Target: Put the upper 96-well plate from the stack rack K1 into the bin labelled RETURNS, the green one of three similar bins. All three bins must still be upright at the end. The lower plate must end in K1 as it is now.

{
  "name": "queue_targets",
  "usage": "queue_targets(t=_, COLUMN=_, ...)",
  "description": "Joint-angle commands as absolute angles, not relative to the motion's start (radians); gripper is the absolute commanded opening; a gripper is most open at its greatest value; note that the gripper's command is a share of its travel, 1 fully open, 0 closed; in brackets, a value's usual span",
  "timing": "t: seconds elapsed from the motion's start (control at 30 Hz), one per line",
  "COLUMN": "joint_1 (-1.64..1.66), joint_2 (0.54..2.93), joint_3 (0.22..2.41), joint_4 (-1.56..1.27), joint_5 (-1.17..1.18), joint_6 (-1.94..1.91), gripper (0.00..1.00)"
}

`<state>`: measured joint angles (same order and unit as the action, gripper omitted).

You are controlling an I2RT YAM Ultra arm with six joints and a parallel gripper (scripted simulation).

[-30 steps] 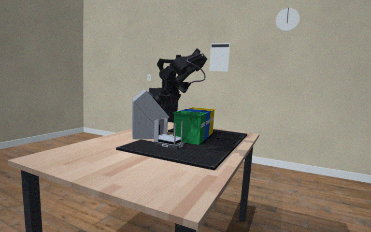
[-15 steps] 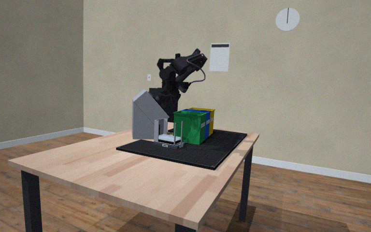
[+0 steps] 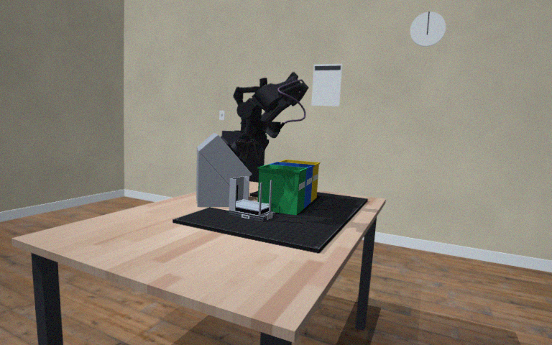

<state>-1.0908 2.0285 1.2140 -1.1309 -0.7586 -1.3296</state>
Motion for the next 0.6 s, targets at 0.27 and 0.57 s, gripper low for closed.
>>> queue_targets(t=0.27, joint_1=-1.115, joint_2=1.995, joint_3=1.241, joint_4=-1.150, joint_5=-0.765, joint_6=-1.339, gripper=1.00)
queue_targets(t=0.57, joint_1=-1.088, joint_2=1.999, joint_3=1.174, joint_4=-1.075, joint_5=-0.779, joint_6=-1.298, gripper=1.00)
